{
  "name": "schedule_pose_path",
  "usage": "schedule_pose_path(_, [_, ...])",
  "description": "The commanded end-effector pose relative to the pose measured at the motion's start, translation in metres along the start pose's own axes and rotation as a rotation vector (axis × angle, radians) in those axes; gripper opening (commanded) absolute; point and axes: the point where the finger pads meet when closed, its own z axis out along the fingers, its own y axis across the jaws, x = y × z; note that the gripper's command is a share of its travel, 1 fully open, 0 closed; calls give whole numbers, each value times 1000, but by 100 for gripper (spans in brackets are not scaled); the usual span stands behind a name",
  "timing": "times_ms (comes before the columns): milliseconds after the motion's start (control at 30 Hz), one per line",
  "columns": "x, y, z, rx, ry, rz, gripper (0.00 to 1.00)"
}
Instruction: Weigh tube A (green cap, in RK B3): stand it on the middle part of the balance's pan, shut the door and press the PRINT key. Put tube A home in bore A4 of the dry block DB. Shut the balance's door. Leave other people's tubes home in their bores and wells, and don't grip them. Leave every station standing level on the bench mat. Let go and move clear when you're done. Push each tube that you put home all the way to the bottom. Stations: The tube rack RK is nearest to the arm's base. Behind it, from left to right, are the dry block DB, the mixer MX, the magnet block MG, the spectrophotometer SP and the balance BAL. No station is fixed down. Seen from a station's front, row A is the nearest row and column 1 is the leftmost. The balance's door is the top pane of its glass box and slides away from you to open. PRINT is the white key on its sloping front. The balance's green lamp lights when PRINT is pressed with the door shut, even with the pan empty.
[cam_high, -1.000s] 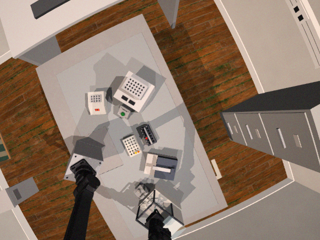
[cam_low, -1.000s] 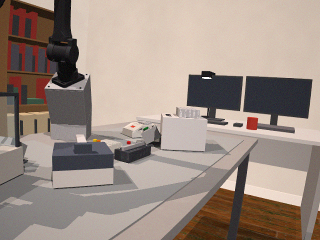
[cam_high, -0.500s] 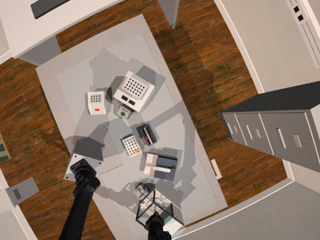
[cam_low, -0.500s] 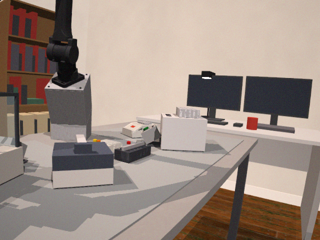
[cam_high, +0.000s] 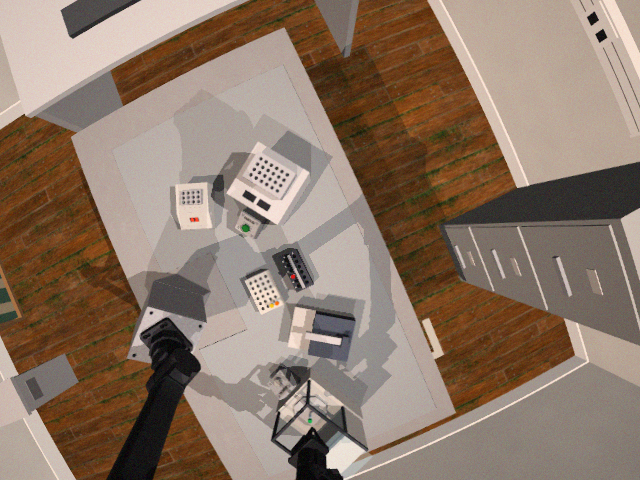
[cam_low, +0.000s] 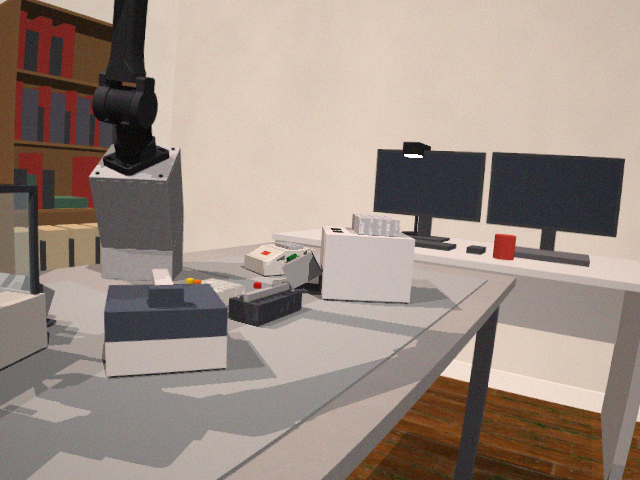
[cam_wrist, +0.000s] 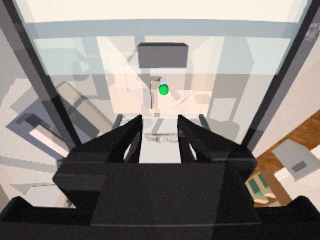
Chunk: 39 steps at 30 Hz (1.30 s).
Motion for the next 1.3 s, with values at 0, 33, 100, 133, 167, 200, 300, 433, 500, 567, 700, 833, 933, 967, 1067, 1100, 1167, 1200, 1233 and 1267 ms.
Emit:
schedule_pose_path(0, [-27,-4,-32,3,-71,-10,36])
schedule_pose_path(33, [-27,-4,-33,3,-71,-10,36])
schedule_pose_path(100, [-27,-4,-37,3,-71,-10,36])
schedule_pose_path(133, [-27,-4,-39,3,-71,-10,36])
schedule_pose_path(167, [-27,-4,-40,3,-71,-10,36])
schedule_pose_path(200, [-27,-4,-42,3,-72,-10,36])
schedule_pose_path(300, [-27,-3,-44,3,-72,-10,36])
schedule_pose_path(433, [-27,-3,-51,3,-72,-11,36])
schedule_pose_path(500, [-26,-3,-54,3,-73,-11,36])
schedule_pose_path(567, [-26,-3,-58,3,-73,-11,36])
schedule_pose_path(700, [-26,-3,-65,4,-73,-11,36])
schedule_pose_path(833, [-26,-3,-68,4,-74,-11,36])
schedule_pose_path(933, [-26,-3,-74,4,-74,-11,36])
schedule_pose_path(967, [-26,-3,-75,4,-74,-11,36])
schedule_pose_path(1067, [-26,-3,-81,4,-75,-11,36])
schedule_pose_path(1100, [-26,-3,-82,4,-75,-11,36])
schedule_pose_path(1167, [-25,-3,-86,4,-75,-11,36])
schedule_pose_path(1200, [-25,-3,-88,4,-75,-11,36])
schedule_pose_path(1233, [-25,-3,-89,4,-75,-11,36])
schedule_pose_path(1267, [-25,-3,-91,4,-75,-12,36])
